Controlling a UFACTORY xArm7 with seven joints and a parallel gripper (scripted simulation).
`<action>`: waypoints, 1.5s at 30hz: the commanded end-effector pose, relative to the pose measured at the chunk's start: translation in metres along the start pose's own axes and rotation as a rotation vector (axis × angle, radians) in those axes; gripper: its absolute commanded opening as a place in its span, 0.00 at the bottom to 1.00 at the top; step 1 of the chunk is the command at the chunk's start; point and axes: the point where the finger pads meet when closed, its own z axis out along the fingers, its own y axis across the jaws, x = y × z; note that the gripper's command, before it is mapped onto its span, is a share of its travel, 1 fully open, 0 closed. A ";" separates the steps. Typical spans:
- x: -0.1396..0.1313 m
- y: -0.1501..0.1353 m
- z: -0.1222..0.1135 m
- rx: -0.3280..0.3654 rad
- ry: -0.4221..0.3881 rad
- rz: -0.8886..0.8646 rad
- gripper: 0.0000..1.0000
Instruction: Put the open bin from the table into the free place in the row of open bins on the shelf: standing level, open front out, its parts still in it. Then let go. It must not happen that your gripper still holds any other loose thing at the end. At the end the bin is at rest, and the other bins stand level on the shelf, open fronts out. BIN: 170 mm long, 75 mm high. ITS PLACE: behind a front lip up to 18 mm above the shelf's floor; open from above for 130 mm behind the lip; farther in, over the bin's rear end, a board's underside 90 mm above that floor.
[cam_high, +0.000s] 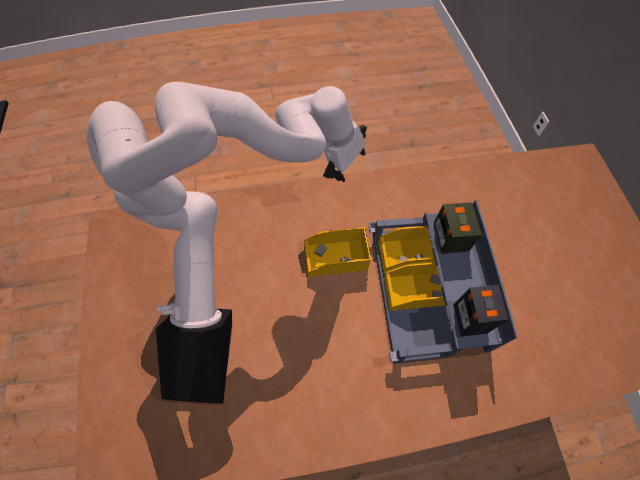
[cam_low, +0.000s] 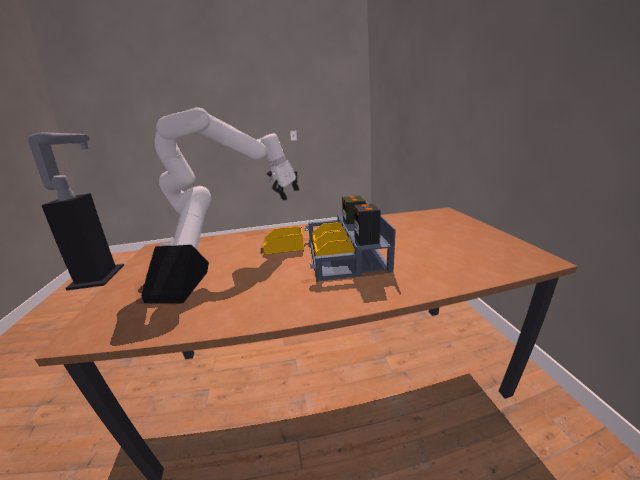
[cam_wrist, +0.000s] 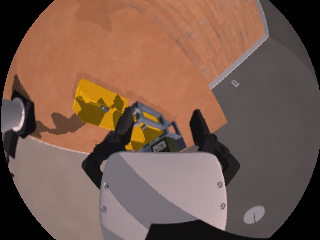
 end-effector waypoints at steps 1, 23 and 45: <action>-0.001 0.001 -0.001 -0.004 -0.002 0.000 1.00; -0.031 -0.034 -0.020 -0.112 0.020 0.235 1.00; -0.060 -0.068 -0.038 -0.217 0.042 0.465 1.00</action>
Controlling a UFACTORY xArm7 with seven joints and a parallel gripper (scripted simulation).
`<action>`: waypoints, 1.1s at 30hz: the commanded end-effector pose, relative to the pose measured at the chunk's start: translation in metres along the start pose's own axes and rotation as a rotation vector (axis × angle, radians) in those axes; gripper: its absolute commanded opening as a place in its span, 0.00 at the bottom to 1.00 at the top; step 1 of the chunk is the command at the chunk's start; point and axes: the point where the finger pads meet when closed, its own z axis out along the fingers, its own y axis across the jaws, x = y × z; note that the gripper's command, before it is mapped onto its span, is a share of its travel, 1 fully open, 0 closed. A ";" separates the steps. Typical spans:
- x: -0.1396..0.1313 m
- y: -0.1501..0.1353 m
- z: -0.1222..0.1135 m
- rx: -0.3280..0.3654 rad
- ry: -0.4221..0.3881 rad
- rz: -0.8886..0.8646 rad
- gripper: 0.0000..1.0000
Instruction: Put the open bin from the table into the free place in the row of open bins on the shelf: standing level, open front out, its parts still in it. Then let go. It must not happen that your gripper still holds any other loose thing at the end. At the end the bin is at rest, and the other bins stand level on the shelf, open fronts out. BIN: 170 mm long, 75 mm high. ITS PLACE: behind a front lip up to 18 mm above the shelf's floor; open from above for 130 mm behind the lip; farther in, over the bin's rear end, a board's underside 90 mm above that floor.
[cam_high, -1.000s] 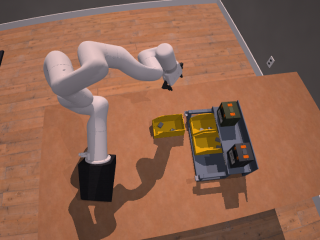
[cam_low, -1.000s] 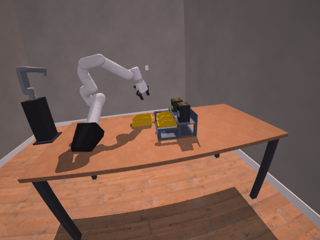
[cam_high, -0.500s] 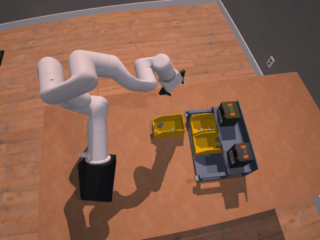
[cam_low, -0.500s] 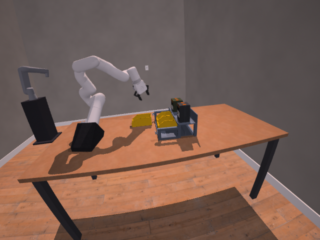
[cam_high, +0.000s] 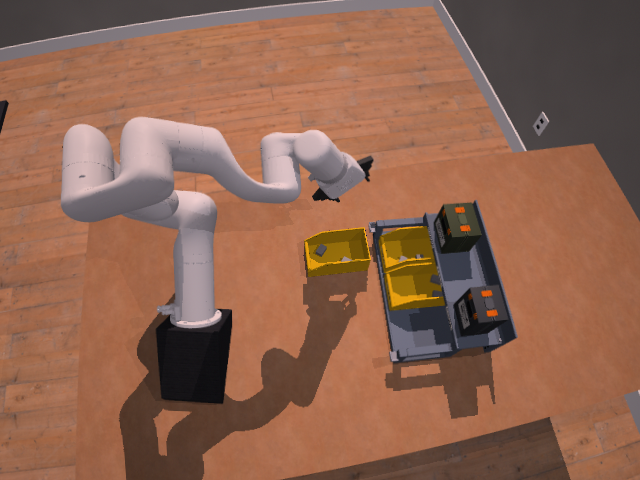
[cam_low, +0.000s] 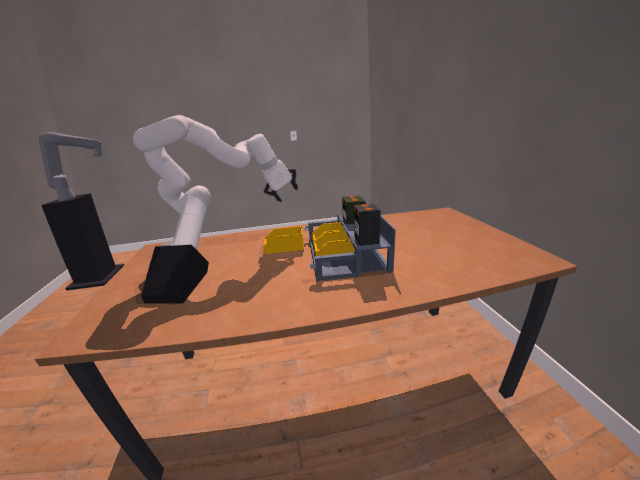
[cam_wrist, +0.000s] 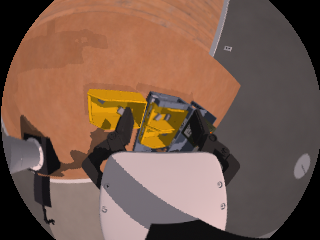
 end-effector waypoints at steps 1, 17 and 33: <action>-0.009 -0.003 -0.008 -0.029 0.001 0.047 1.00; -0.048 -0.018 -0.032 -0.135 0.023 0.276 1.00; -0.087 -0.034 -0.056 -0.241 0.045 0.506 1.00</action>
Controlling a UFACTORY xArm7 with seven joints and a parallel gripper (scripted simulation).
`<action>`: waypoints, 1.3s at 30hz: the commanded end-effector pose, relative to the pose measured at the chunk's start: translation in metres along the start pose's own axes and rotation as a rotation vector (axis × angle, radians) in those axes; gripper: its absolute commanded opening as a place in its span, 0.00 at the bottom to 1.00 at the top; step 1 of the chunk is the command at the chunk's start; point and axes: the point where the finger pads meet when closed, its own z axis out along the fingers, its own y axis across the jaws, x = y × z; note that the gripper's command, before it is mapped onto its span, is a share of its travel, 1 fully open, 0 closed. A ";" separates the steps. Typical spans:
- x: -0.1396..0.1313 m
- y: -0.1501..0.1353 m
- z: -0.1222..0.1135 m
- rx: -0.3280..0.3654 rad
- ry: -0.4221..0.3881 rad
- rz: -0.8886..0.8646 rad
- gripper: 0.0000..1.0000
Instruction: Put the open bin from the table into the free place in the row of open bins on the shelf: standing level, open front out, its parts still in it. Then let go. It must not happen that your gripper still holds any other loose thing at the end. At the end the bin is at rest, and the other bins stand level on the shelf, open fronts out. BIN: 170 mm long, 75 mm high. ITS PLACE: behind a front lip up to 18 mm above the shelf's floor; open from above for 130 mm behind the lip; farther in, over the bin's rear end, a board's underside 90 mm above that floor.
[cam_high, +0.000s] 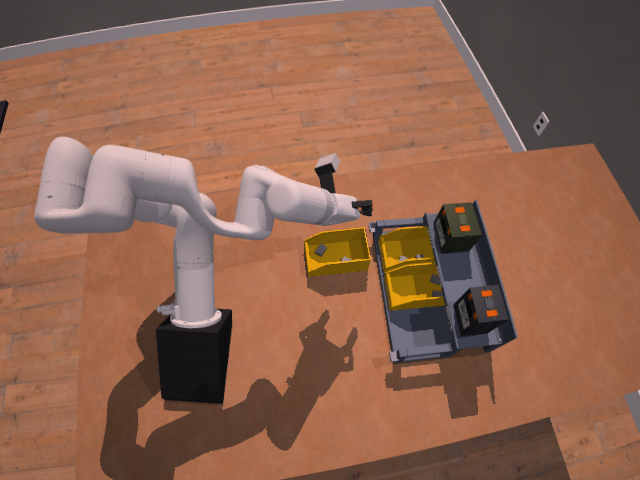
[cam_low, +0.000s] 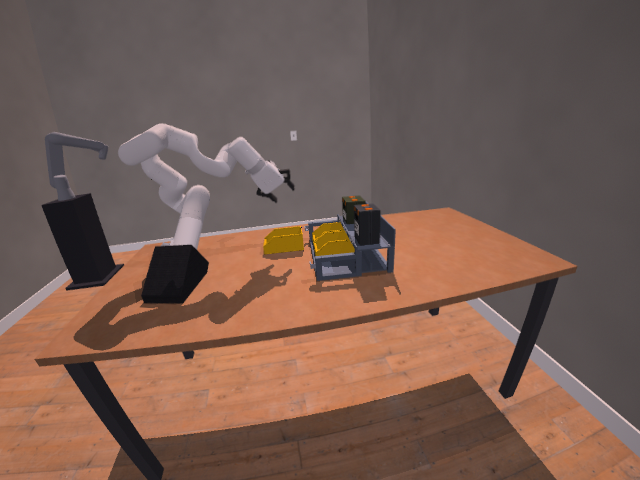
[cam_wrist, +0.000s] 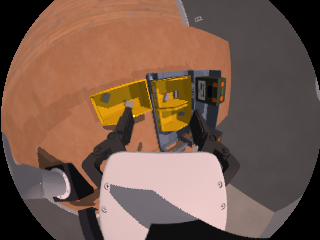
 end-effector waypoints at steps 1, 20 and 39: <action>-0.012 0.003 -0.010 -0.034 0.005 0.064 1.00; -0.052 0.010 -0.037 -0.141 0.026 0.294 1.00; -0.095 0.019 -0.066 -0.247 0.047 0.523 1.00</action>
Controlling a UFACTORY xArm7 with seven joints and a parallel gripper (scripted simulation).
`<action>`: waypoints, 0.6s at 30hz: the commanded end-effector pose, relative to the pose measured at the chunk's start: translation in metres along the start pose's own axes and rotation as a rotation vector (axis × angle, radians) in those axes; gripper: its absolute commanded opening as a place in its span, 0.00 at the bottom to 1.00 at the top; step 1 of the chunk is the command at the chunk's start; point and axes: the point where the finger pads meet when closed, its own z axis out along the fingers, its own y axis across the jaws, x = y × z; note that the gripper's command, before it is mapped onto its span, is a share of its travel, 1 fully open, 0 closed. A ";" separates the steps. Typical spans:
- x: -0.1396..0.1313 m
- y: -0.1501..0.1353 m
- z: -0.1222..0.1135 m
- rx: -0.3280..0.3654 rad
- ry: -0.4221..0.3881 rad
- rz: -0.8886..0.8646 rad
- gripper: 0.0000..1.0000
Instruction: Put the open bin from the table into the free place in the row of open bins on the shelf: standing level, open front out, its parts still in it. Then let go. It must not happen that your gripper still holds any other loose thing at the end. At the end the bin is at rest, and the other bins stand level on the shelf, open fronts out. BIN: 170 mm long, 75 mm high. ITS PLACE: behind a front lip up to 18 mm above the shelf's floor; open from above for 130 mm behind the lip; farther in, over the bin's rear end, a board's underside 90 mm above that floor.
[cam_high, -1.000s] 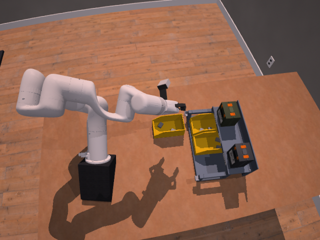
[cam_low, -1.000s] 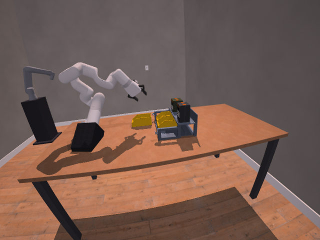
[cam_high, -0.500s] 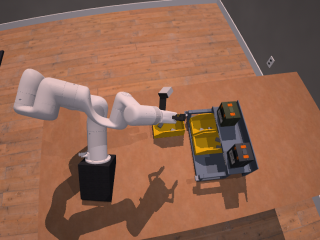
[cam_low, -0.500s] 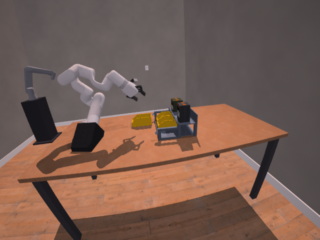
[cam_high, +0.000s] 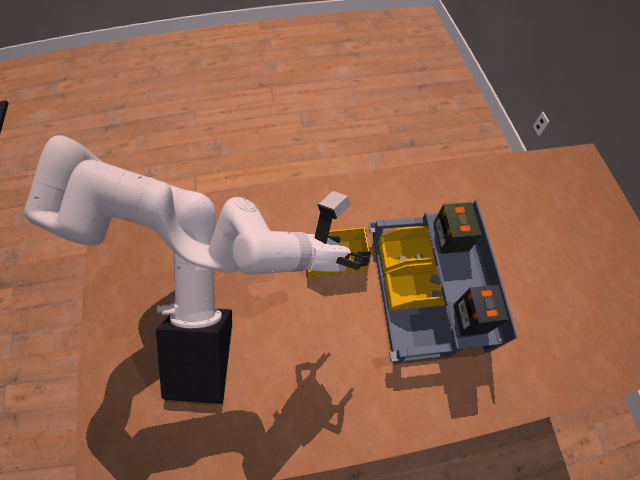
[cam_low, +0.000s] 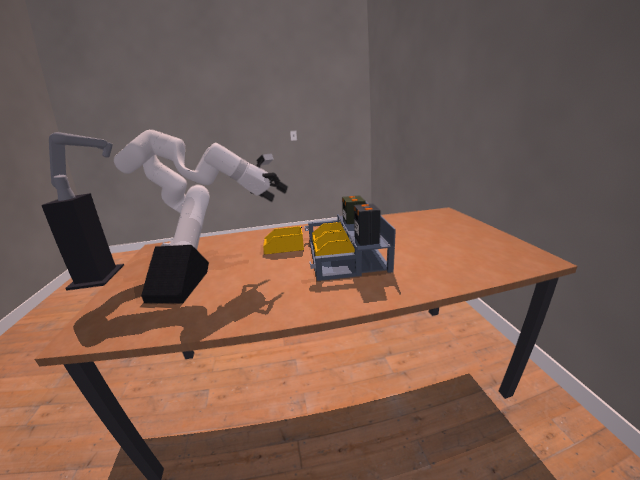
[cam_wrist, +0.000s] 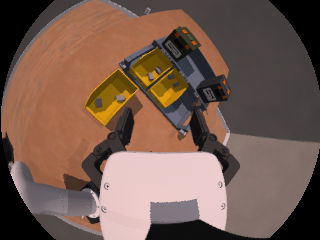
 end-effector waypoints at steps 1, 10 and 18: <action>-0.001 0.004 -0.002 -0.008 0.001 0.012 1.00; -0.016 0.020 -0.015 -0.115 0.021 0.241 1.00; -0.016 0.020 -0.015 -0.115 0.021 0.241 1.00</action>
